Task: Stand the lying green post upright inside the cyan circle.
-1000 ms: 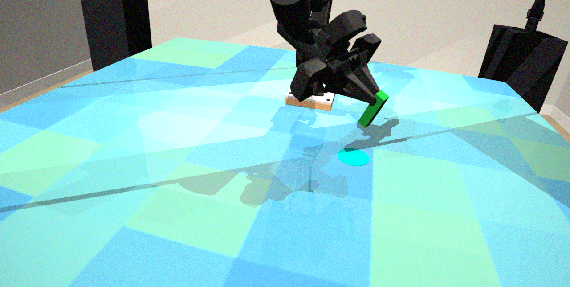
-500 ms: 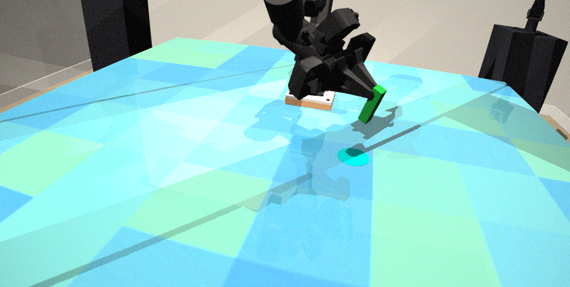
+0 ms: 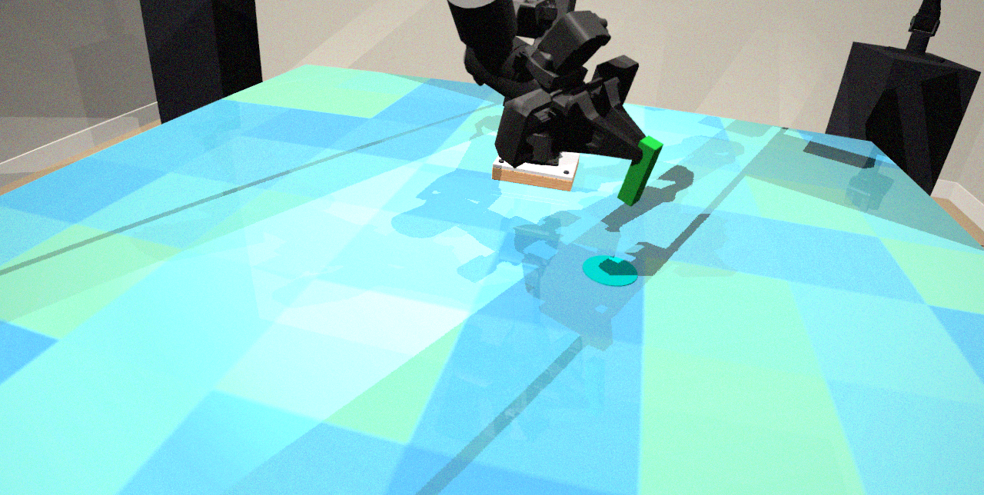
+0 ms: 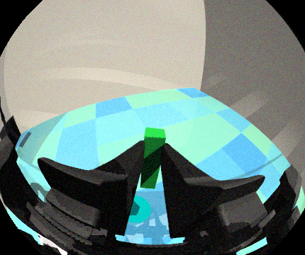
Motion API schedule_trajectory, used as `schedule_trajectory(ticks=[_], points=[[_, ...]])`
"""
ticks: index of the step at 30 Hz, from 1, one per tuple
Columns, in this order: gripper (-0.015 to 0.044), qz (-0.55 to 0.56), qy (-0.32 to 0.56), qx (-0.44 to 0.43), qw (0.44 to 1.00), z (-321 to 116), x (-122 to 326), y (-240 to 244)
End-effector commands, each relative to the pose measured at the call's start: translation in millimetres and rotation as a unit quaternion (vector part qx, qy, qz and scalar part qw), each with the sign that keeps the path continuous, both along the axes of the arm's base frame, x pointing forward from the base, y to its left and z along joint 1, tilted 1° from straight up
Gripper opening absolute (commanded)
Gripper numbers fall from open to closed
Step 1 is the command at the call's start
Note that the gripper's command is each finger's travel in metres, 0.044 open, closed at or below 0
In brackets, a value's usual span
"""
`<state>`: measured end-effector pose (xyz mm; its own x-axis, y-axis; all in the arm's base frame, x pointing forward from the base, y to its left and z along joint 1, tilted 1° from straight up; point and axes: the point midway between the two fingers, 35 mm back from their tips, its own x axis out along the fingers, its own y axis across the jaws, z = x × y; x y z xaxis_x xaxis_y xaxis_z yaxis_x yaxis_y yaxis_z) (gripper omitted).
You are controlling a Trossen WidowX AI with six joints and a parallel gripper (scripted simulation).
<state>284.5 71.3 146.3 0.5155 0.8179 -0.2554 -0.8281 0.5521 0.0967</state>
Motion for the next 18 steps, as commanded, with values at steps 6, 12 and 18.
schedule_trajectory(ticks=[6,12,18], points=[[0.0023,0.007,-0.018,0.017,1.000,0.9,-8.4,-1.8],[0.0023,0.012,-0.031,0.025,0.999,1.7,-13.4,-3.1],[0.0023,0.017,-0.044,0.033,0.998,2.3,-18.7,-4.3]])
